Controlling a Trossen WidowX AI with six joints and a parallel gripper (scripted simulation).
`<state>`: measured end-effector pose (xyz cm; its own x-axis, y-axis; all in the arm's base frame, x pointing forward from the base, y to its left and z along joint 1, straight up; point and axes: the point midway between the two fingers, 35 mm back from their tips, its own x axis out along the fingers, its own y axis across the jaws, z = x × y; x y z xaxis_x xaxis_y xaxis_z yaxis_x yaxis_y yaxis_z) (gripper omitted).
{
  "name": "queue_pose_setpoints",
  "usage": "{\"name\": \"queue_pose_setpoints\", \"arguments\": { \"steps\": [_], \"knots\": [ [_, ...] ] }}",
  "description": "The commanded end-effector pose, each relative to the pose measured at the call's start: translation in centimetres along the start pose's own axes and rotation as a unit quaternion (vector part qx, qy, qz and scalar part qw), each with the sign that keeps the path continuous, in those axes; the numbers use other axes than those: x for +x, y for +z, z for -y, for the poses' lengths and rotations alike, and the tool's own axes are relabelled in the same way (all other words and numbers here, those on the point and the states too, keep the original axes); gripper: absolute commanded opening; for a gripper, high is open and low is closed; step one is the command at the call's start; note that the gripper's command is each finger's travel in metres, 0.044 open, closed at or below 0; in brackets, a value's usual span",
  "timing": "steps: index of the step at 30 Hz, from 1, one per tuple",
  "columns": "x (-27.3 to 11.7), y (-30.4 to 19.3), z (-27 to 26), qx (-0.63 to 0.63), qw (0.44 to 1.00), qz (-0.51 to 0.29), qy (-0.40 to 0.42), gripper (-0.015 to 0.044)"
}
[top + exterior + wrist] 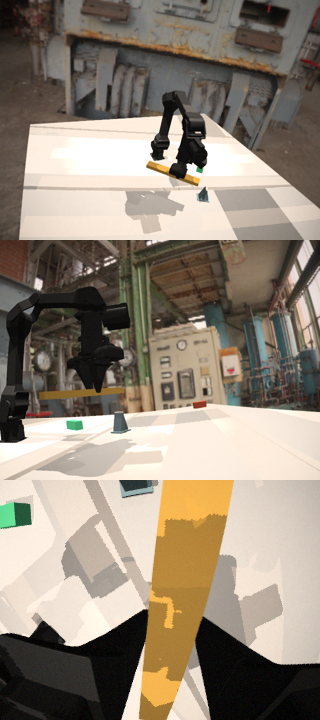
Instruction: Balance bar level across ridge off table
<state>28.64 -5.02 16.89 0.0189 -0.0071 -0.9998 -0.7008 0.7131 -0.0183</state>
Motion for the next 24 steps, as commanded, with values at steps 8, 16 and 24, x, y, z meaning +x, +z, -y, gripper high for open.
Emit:
{"name": "queue_pose_setpoints", "arguments": {
  "steps": [8,16,24],
  "knots": [
    [-0.3,3.9,-0.6,-0.029,1.0,0.005,-0.001,0.0],
    [-0.2,6.6,-1.4,-0.051,0.999,0.006,-0.001,0.0],
    [-0.1,9.3,-2.6,-0.073,0.997,0.007,0.0,0.0]
  ]
}}
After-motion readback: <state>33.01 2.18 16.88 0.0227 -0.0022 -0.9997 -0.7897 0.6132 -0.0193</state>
